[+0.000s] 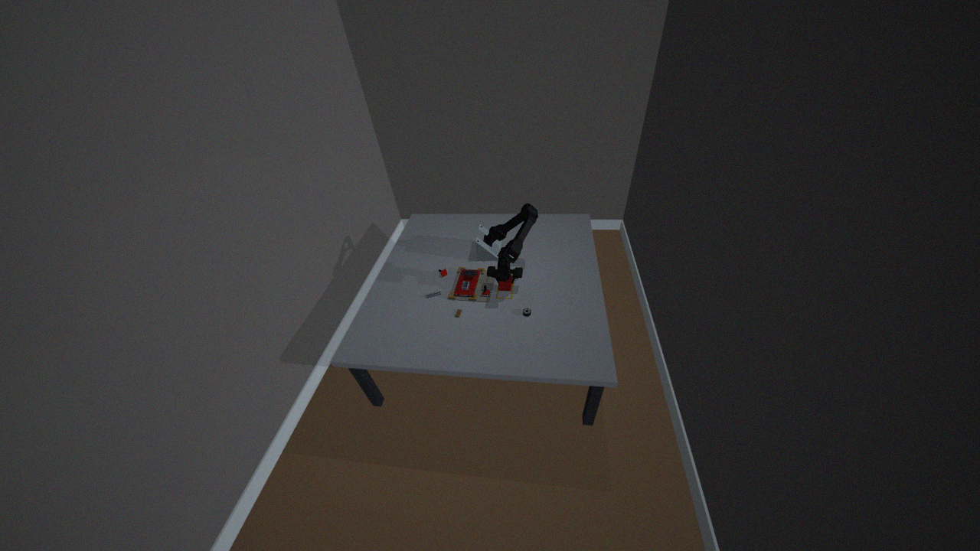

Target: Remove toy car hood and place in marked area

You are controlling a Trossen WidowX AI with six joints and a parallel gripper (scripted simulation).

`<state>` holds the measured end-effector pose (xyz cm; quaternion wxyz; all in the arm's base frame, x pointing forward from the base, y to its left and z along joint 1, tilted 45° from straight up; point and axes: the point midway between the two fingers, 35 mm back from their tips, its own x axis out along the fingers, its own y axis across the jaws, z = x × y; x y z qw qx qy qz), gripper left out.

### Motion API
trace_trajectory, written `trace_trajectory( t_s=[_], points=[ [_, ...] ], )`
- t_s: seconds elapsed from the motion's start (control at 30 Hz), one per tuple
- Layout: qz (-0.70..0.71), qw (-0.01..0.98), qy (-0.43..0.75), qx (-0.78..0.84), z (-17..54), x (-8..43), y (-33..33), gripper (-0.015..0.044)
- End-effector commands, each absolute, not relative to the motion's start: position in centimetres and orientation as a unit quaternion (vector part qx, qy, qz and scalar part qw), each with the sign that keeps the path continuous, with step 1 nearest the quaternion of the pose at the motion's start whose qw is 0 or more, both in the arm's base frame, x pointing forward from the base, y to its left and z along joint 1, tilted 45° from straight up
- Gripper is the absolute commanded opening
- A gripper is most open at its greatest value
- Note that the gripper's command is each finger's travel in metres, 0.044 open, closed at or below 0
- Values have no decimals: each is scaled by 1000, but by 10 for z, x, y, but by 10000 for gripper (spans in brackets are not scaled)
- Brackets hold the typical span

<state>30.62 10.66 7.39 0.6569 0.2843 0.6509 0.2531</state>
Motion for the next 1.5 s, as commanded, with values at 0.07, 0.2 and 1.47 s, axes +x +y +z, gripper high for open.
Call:
trace_trajectory(
  t_s=[0.07,0.2,1.47],
  points=[
    [253,656,651,287,71,306,109,0],
    [253,656,651,287,70,306,111,0],
    [253,657,651,285,107,306,73,440]
  ],
)
